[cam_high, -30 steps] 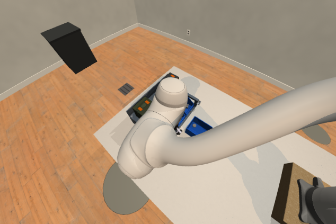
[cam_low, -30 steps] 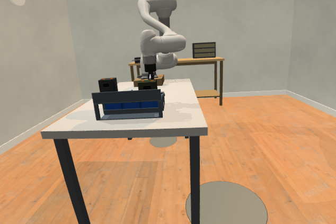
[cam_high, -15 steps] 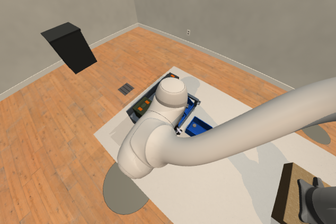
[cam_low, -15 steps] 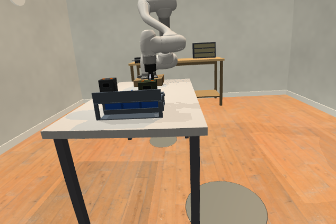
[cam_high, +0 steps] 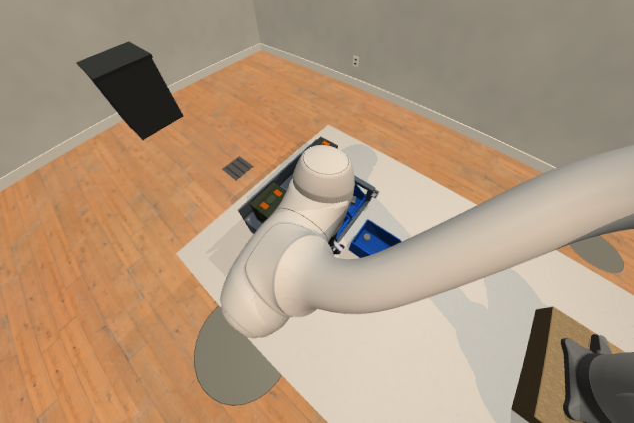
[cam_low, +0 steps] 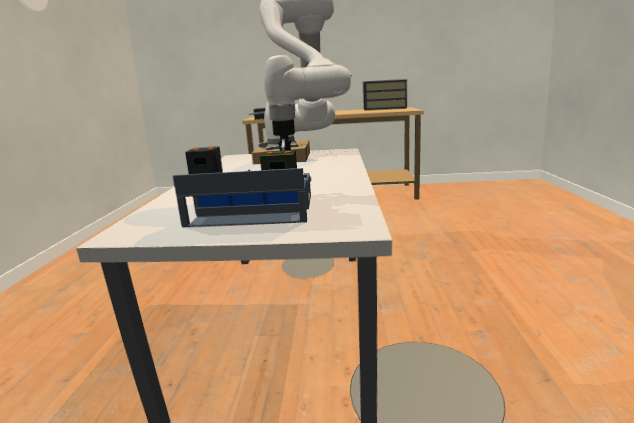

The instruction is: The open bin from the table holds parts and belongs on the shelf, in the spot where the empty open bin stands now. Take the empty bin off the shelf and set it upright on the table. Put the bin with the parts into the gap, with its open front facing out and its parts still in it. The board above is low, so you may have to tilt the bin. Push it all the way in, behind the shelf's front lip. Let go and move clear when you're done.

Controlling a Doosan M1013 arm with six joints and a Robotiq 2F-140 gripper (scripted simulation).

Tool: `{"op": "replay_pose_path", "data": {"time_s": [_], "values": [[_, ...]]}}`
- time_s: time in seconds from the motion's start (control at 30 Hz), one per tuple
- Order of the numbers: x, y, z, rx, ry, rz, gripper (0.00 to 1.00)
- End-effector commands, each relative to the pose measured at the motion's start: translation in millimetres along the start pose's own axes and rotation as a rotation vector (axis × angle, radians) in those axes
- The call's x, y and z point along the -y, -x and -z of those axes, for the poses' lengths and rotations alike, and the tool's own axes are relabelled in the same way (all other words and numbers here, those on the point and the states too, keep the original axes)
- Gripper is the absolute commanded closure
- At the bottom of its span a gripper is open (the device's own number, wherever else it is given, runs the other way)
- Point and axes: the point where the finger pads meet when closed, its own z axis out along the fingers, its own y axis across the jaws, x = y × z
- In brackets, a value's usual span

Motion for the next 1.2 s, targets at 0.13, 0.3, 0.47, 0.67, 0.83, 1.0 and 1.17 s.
{"op": "replay_pose_path", "data": {"time_s": [0.13, 0.3, 0.47, 0.67, 0.83, 1.0, 1.17], "values": [[0, 0, 6, 0.000, 0.000, 0.000, 0.90], [0, 0, 12, 0.000, 0.000, 0.000, 0.90], [0, 0, 16, 0.000, 0.000, 0.000, 0.90], [0, 0, 17, 0.000, 0.000, 0.000, 0.90], [0, 0, 17, 0.000, 0.000, 0.000, 0.90], [0, 0, 17, 0.000, 0.000, 0.000, 0.90], [0, 0, 17, 0.000, 0.000, 0.000, 0.90]]}}
